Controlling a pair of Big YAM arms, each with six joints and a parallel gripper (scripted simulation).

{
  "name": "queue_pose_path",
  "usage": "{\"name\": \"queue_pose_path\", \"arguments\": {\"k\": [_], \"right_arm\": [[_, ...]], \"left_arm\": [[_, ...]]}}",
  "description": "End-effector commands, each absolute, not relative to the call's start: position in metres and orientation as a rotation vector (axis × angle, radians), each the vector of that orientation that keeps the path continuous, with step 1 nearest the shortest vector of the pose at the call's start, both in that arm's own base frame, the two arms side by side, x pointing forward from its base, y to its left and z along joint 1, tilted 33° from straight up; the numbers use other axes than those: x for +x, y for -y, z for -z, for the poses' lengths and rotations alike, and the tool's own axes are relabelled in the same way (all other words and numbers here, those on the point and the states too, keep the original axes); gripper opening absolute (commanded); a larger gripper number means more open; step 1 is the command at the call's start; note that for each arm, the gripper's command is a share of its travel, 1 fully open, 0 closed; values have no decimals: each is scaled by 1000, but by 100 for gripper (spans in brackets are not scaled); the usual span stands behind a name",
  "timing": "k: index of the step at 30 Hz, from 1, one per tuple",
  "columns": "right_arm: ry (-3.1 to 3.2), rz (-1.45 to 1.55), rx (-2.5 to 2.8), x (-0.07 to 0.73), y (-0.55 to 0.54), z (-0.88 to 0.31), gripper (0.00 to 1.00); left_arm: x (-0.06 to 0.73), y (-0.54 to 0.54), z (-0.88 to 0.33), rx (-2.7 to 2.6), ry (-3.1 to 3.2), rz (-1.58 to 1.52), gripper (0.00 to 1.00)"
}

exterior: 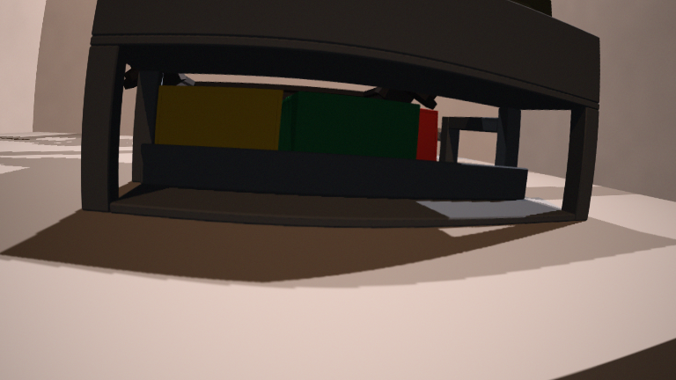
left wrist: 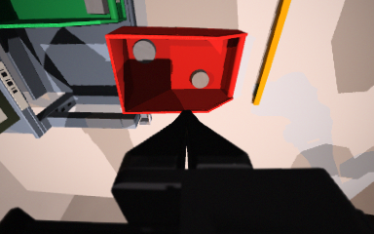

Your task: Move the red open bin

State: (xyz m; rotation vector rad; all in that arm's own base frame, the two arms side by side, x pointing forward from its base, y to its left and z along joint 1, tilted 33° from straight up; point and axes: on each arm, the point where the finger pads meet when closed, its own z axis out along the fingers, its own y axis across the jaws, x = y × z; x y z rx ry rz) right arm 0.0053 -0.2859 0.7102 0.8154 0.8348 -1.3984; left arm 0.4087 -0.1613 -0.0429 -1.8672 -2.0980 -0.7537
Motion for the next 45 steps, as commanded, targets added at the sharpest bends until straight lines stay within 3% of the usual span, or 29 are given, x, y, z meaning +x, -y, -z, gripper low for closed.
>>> {"name": "queue_pose_path", "arguments": {"k": [1,21,45], "right_arm": [[-791,1419,788,1,270,-721,100],[-791,1419,788,1,270,-721,100],[-791,1419,788,1,270,-721,100]], "left_arm": [[445,163,34,-1878,2098,752,0],[510,160,16,-1879,2106,758,0],[502,148,29,-1861,2085,741,0]]}}
